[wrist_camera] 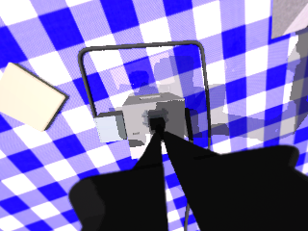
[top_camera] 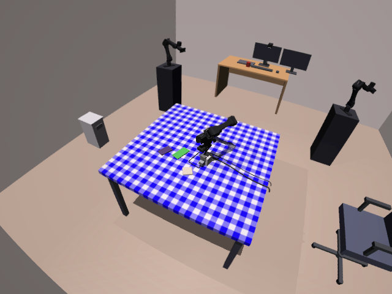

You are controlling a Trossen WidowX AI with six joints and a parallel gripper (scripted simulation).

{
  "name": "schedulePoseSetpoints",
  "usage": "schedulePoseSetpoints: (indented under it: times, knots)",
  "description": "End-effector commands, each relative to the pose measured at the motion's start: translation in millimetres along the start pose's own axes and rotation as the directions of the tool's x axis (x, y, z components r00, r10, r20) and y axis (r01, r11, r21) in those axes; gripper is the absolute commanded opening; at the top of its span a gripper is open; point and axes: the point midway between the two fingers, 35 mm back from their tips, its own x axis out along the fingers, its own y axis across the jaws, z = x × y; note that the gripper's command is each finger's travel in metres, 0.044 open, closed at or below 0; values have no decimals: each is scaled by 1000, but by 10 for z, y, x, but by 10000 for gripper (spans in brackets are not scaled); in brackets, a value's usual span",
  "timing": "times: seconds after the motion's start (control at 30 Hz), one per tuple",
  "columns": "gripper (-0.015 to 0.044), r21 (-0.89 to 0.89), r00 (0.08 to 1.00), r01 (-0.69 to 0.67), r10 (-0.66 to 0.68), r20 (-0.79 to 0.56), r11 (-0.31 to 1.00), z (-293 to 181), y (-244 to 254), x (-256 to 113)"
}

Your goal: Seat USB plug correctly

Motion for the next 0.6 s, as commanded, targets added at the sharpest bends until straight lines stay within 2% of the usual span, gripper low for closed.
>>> schedulePoseSetpoints:
  times: [0.0, 0.57]
  knots:
    - [0, 2, 1000, -2, 2, -5, 1000, -8, -1, 6]
    - [0, 2, 1000, -2, 2, -5, 1000, -8, -1, 27]
